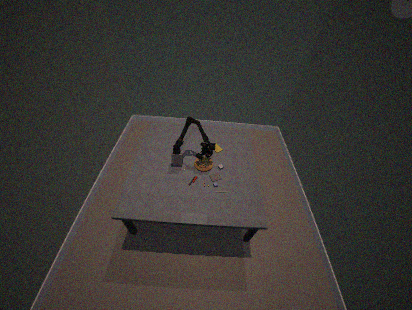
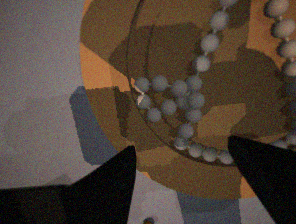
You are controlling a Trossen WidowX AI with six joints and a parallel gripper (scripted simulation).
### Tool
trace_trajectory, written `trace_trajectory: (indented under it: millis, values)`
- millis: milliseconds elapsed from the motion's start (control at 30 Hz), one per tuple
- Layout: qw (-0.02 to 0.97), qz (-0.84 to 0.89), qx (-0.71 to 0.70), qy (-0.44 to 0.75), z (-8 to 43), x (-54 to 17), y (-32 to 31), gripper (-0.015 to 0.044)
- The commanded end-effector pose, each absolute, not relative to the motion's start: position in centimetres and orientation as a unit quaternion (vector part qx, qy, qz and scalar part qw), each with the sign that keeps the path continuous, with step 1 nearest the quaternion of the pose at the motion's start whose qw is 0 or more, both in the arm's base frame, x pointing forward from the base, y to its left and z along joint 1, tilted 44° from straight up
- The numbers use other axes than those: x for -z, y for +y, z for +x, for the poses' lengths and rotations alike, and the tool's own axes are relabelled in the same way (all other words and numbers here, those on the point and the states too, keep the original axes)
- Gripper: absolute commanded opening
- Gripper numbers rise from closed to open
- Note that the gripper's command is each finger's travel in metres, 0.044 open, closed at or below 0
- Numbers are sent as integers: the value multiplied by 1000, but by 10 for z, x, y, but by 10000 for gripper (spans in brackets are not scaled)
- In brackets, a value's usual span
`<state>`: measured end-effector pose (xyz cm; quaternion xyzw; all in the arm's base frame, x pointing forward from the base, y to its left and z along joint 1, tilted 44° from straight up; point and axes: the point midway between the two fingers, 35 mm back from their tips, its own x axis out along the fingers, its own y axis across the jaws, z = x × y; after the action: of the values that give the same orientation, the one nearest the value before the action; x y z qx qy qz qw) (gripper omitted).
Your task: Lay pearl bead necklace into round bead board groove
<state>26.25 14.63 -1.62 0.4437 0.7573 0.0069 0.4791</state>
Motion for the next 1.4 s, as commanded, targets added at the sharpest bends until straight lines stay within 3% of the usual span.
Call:
trace_trajectory:
  millis: [0,67,700,1100,1367]
  values:
    - [477,445,-6,758,262,14,144,394]
    - [476,445,-4,759,262,15,145,440]
    - [476,445,-5,758,262,13,142,440]
    - [511,405,-62,756,226,28,73,125]
    - [512,403,-67,756,221,36,77,120]
